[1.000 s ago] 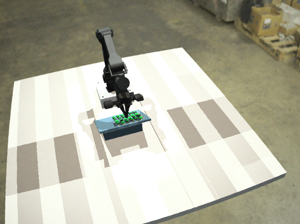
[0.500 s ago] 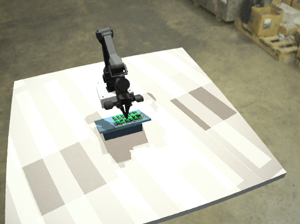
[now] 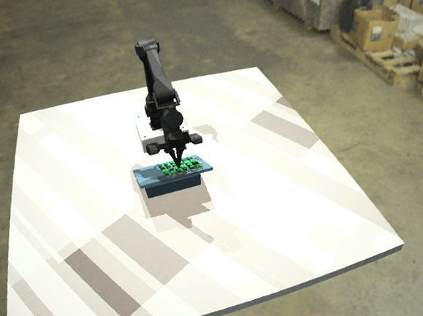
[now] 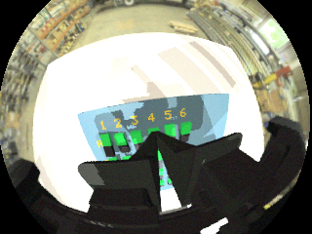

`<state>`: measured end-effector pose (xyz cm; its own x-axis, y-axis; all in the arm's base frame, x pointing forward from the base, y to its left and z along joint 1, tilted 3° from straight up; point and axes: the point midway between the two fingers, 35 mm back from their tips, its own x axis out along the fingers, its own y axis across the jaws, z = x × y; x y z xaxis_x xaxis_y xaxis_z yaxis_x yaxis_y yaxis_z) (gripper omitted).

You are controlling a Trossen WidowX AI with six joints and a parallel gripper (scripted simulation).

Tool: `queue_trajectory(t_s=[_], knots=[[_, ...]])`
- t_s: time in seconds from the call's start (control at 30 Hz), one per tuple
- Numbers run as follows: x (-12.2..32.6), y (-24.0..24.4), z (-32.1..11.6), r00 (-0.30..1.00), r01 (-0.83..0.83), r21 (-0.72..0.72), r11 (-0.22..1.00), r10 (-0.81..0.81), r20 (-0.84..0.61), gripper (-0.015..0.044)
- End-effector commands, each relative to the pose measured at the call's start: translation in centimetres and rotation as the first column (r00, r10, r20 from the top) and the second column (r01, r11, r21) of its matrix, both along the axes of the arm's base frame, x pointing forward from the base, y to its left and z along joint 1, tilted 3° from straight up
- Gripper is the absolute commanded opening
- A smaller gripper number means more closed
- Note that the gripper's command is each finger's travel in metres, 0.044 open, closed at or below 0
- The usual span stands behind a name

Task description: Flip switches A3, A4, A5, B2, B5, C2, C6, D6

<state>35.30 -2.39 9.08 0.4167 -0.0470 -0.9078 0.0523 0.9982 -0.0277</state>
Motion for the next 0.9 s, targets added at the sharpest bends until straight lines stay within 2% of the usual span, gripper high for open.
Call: queue_trajectory(t_s=[0.0, 0.87], knots=[[-0.13, 0.07, -0.34, 1.0, -0.005, 0.004, 1.0, 0.005, -0.008, 0.0], [0.01, 0.05, -0.62, 1.0, -0.005, 0.004, 1.0, 0.005, -0.008, 0.0]])
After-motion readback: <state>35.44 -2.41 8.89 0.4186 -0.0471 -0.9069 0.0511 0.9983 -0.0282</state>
